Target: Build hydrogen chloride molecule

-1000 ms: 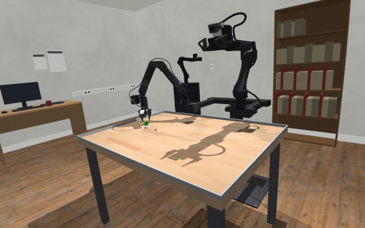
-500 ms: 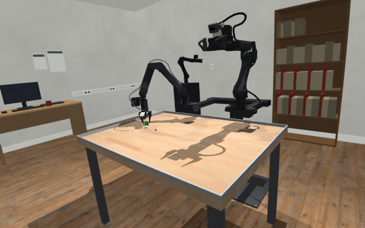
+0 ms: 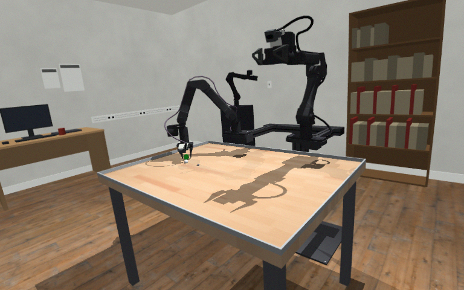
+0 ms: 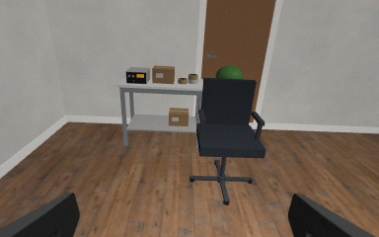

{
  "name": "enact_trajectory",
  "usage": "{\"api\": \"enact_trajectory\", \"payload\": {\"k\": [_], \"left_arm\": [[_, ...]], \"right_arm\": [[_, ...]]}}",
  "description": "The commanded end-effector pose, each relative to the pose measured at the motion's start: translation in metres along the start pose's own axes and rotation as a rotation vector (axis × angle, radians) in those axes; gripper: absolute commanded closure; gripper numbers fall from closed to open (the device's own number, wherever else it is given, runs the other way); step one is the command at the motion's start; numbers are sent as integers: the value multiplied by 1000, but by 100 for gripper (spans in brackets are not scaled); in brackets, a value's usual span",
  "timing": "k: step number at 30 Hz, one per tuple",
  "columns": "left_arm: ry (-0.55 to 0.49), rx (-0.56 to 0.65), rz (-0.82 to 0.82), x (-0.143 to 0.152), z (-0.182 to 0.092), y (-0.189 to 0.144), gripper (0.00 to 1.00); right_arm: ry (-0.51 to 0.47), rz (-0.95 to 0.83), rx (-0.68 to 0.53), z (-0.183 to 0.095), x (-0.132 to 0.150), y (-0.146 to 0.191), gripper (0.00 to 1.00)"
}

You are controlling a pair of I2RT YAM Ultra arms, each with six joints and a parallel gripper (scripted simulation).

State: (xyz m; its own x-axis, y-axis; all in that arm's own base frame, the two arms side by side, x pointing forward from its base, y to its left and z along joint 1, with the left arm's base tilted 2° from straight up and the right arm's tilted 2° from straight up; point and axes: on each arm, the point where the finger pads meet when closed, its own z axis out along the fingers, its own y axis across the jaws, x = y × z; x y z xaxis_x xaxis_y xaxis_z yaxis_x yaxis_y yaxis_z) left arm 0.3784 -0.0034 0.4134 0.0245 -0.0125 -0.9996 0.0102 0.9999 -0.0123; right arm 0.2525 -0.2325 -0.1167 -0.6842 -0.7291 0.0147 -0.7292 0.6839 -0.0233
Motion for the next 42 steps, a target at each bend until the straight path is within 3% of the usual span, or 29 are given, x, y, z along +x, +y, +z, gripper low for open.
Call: {"api": "enact_trajectory", "payload": {"k": [1,7,8,42], "left_arm": [[-81,15,6,-34,-12,-5,0],[-81,15,6,-34,-12,-5,0],[-81,15,6,-34,-12,-5,0],[-81,15,6,-34,-12,-5,0]], "right_arm": [[-10,4,58,-17,-2,-21,46],[-10,2,60,-16,-1,-23,46],[-10,3,62,-17,-1,-24,100],[-12,0,56,-26,-14,-22,100]]}}
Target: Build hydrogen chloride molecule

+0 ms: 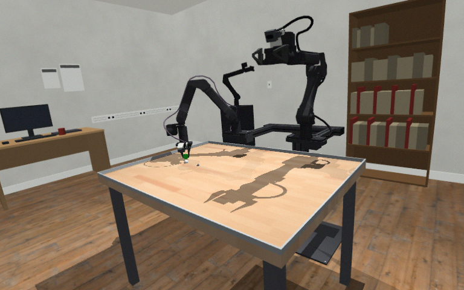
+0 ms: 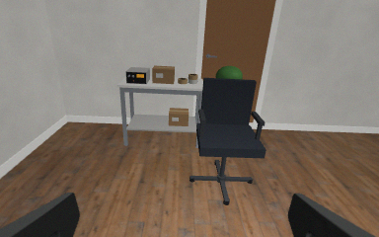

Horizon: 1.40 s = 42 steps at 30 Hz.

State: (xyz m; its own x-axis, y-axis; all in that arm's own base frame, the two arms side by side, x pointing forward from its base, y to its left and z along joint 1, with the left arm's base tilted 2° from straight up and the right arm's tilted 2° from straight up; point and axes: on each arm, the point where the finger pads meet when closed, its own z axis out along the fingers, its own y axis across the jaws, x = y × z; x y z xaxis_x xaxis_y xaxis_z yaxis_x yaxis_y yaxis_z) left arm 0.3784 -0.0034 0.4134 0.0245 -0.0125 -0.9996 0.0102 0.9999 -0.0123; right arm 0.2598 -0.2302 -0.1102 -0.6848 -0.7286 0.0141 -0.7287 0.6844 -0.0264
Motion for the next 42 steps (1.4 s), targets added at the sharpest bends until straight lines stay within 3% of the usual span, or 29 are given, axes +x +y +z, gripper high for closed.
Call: {"api": "enact_trajectory", "payload": {"k": [1,18,23,34,42], "left_arm": [[-81,15,6,-34,-12,-5,0],[-81,15,6,-34,-12,-5,0],[-81,15,6,-34,-12,-5,0],[-81,15,6,-34,-12,-5,0],[-81,15,6,-34,-12,-5,0]], "right_arm": [[-12,0,54,-20,-9,-19,100],[-5,23,28,-61,-47,-10,100],[-8,28,14,-83,-73,-2,100],[-21,53,58,-72,-138,2,100],[-35,50,50,-65,-196,31,100]]}}
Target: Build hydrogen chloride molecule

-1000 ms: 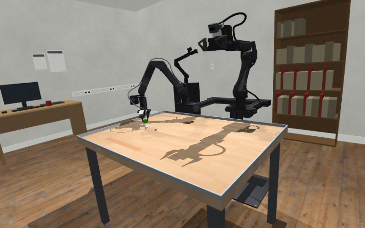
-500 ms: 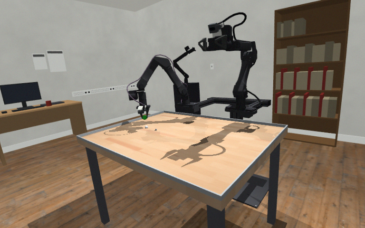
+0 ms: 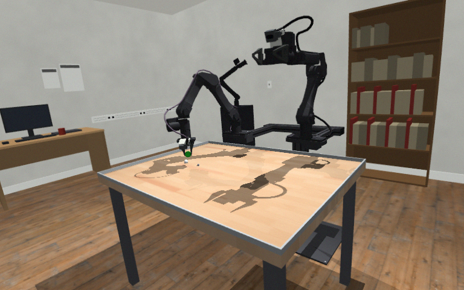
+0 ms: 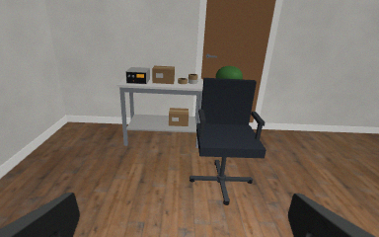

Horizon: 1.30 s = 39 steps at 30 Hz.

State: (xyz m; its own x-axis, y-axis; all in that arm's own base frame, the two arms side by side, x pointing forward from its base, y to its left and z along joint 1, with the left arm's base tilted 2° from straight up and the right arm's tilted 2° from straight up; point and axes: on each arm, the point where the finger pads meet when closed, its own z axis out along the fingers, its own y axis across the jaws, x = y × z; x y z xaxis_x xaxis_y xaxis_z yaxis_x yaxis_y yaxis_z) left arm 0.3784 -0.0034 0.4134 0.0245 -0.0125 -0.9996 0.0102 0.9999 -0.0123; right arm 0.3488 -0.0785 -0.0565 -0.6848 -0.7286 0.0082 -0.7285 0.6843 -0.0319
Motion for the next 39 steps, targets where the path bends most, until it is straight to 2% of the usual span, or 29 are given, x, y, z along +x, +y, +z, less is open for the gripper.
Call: {"api": "enact_trajectory", "payload": {"k": [1,9,21,23,26,39], "left_arm": [[-81,15,6,-34,-12,-5,0],[-81,15,6,-34,-12,-5,0],[-81,15,6,-34,-12,-5,0],[-81,15,6,-34,-12,-5,0],[-81,15,6,-34,-12,-5,0],[-81,15,6,-34,-12,-5,0]], "right_arm": [[-26,50,42,-6,-31,-2,100],[-32,50,40,-6,-68,24,100],[-35,48,23,7,-131,95,100],[-35,48,23,7,-131,95,100],[-48,48,30,5,-147,110,100],[-43,47,14,16,-185,197,100]]}}
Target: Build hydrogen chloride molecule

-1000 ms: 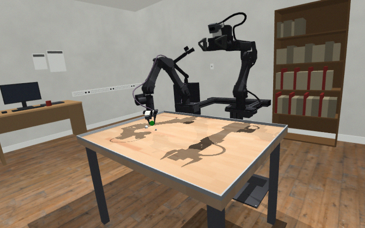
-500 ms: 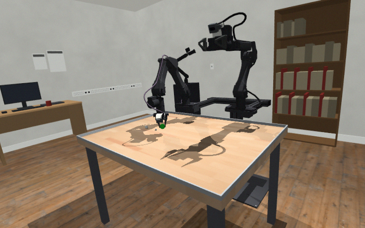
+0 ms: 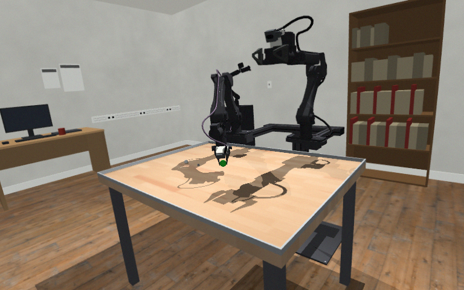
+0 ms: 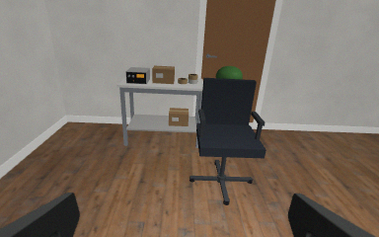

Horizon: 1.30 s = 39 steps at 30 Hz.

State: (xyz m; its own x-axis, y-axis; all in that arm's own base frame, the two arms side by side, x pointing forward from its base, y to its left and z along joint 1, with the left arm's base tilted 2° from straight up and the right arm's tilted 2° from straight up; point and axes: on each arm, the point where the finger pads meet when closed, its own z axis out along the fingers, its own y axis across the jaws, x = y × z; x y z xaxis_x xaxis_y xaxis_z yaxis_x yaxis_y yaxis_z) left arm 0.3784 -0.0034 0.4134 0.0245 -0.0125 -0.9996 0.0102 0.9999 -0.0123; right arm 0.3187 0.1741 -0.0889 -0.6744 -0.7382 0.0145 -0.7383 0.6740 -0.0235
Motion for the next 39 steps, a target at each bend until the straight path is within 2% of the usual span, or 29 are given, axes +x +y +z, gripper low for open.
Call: {"api": "enact_trajectory", "payload": {"k": [1,11,15,22,28,31,39], "left_arm": [[-81,15,6,-34,-12,-5,0],[-81,15,6,-34,-12,-5,0],[-81,15,6,-34,-12,-5,0],[-81,15,6,-34,-12,-5,0],[-81,15,6,-34,-12,-5,0],[-81,15,6,-34,-12,-5,0],[-81,15,6,-34,-12,-5,0]], "right_arm": [[-49,61,22,-9,-21,1,100],[-56,59,17,-4,-40,75,100],[-54,56,21,-1,-41,92,100],[-65,16,22,-12,-43,86,100],[-62,-18,6,-8,-43,98,100],[-62,-8,8,-8,-43,93,100],[-38,2,4,15,-33,96,100]]}}
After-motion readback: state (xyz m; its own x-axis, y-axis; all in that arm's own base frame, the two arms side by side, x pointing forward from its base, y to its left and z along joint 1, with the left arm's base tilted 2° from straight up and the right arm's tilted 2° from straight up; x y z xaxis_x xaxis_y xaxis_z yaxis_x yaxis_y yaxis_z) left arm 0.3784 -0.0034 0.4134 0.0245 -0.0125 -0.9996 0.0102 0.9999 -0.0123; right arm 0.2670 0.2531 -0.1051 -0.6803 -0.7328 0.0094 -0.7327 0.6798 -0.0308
